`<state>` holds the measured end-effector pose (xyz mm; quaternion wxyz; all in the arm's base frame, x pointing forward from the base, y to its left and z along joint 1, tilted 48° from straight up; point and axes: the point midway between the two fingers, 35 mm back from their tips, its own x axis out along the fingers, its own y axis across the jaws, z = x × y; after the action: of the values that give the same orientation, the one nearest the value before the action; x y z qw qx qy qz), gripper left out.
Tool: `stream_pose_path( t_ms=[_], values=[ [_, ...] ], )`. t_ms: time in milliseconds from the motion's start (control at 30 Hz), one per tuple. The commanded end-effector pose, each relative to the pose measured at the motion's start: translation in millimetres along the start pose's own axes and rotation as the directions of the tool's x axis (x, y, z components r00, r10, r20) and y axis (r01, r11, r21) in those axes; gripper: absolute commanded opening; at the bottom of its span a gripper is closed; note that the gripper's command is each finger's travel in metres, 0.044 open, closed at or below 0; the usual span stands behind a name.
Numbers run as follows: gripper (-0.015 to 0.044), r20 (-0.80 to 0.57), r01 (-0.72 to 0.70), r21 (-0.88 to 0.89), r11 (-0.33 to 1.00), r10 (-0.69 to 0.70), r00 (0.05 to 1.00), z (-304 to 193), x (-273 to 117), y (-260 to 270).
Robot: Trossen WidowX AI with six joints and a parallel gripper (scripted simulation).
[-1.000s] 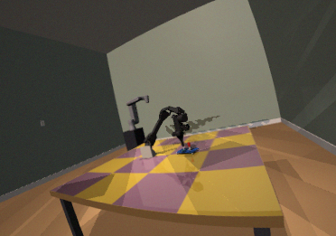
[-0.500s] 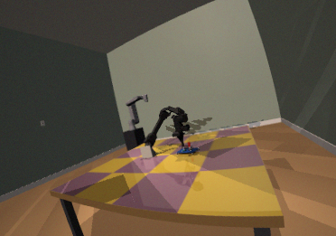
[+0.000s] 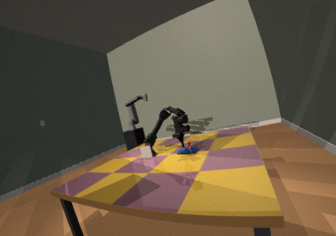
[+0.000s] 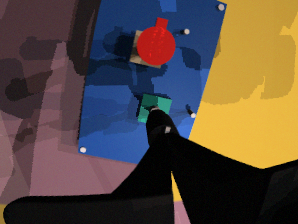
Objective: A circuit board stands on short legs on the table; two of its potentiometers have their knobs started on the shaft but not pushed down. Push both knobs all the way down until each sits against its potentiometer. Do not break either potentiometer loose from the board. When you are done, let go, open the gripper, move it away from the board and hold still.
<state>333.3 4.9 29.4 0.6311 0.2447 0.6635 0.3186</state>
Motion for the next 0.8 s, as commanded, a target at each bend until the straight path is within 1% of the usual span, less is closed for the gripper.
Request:
stream_pose_path(
  t_ms=[0, 767],
  values=[
    [0.0000, -0.008, -0.006, -0.007, 1.000, 0.006, 1.000, 1.2, 8.4, 1.6],
    [0.0000, -0.008, -0.006, -0.007, 1.000, 0.006, 1.000, 1.2, 14.9, 1.7]
  ],
)
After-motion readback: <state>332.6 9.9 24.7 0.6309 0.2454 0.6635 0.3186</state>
